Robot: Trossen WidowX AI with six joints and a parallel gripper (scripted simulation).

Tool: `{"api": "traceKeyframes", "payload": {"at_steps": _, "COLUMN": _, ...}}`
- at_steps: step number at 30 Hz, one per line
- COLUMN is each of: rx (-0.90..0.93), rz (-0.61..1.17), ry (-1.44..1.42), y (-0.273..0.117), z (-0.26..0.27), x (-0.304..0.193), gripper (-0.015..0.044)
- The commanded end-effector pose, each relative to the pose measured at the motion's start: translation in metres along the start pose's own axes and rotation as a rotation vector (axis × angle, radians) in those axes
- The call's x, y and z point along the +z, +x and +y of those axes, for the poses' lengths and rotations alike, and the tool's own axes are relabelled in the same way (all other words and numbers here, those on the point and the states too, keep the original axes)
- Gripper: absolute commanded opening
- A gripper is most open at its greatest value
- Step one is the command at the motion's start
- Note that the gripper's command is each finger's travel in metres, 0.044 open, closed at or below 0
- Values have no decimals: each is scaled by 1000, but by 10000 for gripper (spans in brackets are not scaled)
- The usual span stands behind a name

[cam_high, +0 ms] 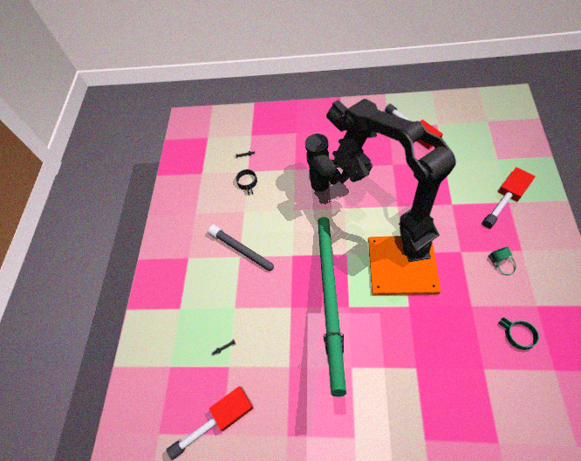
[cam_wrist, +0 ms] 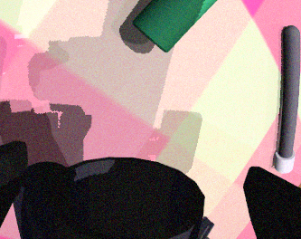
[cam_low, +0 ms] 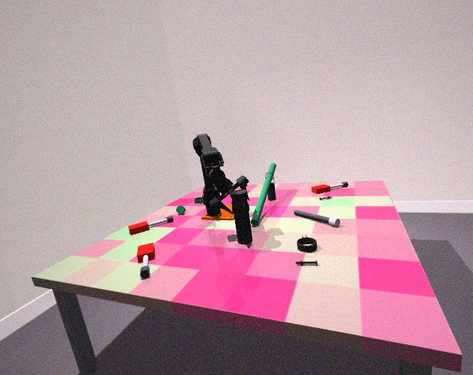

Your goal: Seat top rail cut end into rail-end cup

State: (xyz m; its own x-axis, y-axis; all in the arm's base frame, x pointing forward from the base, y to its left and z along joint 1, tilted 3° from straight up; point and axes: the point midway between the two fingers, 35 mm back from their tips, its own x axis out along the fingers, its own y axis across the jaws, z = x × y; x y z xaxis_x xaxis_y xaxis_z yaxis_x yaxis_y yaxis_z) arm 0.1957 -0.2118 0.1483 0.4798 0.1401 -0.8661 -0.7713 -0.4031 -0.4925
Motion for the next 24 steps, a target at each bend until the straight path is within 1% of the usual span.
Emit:
{"api": "traceKeyframes", "payload": {"at_steps": 1, "rx": 4, "rz": -5, "ry": 5, "y": 3, "z": 1, "x": 1, "gripper": 361}}
{"api": "traceKeyframes", "payload": {"at_steps": 10, "rx": 4, "rz": -5, "ry": 5, "y": 3, "z": 1, "x": 1, "gripper": 125}}
{"api": "traceKeyframes", "payload": {"at_steps": 14, "rx": 4, "rz": -5, "ry": 5, "y": 3, "z": 1, "x": 1, "gripper": 98}}
{"api": "traceKeyframes", "payload": {"at_steps": 18, "rx": 5, "rz": 7, "ry": 27, "y": 4, "z": -1, "x": 1, "gripper": 0}}
{"api": "traceKeyframes", "payload": {"at_steps": 24, "rx": 4, "rz": 33, "ry": 73, "y": 7, "z": -5, "x": 1, "gripper": 0}}
